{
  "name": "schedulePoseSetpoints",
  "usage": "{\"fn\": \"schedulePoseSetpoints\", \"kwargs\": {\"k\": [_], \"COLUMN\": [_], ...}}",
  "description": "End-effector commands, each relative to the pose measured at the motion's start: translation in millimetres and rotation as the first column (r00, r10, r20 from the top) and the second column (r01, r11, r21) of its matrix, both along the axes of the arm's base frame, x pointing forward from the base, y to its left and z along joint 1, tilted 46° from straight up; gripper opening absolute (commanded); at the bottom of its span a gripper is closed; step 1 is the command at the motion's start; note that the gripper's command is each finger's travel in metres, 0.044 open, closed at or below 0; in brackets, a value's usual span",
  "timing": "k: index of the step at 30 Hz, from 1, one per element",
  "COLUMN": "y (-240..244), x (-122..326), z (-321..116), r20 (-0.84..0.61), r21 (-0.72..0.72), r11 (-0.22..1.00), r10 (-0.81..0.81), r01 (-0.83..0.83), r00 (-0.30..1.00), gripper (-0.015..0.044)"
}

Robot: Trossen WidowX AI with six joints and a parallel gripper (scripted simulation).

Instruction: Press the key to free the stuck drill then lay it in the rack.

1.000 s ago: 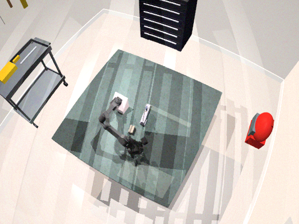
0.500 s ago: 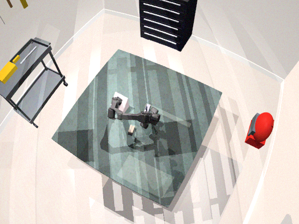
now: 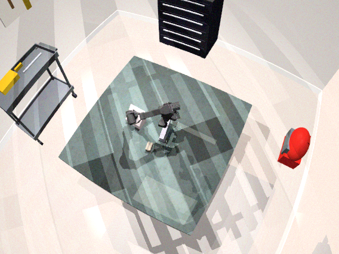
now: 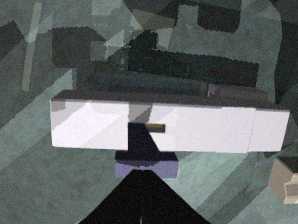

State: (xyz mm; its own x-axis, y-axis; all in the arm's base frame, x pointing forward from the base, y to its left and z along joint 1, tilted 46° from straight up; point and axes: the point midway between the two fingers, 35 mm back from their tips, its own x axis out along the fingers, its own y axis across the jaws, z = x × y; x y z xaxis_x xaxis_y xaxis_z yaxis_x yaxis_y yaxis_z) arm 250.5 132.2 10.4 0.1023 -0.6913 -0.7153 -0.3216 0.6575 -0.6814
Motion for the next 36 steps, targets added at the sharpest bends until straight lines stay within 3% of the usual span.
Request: {"fn": "schedulePoseSetpoints", "kwargs": {"k": [1, 36], "y": [-4, -18], "x": [0, 1], "z": [-2, -16], "r20": [0.006, 0.008], "r21": [-0.011, -0.016], "r11": [1.000, 1.000], "r10": [0.001, 0.000], "r01": [-0.001, 0.000], "r00": [1.000, 1.000], "gripper": [0.0000, 0.0000]}}
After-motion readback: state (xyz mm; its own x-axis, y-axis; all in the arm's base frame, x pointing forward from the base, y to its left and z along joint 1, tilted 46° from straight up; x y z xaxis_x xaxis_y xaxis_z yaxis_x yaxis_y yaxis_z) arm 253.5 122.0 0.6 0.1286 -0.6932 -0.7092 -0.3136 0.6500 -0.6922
